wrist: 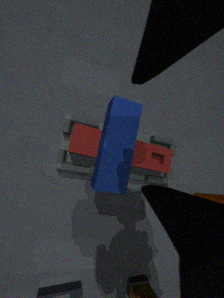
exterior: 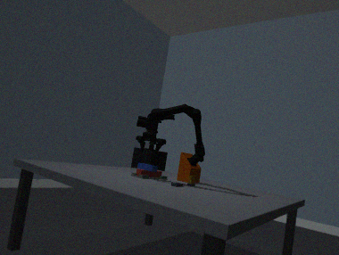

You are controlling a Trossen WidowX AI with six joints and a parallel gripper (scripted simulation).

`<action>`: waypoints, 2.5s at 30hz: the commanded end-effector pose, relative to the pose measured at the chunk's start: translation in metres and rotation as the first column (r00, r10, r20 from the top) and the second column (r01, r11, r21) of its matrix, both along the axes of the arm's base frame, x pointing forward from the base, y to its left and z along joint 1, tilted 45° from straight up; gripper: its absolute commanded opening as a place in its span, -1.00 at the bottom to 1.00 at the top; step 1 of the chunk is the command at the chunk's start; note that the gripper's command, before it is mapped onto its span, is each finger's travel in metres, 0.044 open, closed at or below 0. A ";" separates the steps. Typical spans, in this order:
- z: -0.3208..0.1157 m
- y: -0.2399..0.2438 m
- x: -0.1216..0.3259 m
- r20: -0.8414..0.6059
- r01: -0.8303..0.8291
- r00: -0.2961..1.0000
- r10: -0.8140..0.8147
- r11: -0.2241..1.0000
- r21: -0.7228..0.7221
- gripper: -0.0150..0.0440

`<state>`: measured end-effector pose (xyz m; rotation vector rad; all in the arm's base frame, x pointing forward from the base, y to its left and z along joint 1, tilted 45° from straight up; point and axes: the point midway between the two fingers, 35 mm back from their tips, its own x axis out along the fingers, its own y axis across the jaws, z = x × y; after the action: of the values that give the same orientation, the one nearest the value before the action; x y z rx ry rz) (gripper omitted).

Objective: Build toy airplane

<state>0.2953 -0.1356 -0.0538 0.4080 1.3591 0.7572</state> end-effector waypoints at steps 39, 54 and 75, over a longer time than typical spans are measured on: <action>0.184 0.195 -0.112 -0.163 0.147 0.976 -0.143 0.989 0.009 1.00; 0.144 0.235 -0.111 -0.161 0.147 0.976 -0.143 0.989 0.012 1.00; 0.119 0.259 -0.109 -0.160 0.145 0.977 -0.142 0.989 0.009 1.00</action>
<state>0.1879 0.1196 0.0712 0.5856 1.4442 0.6343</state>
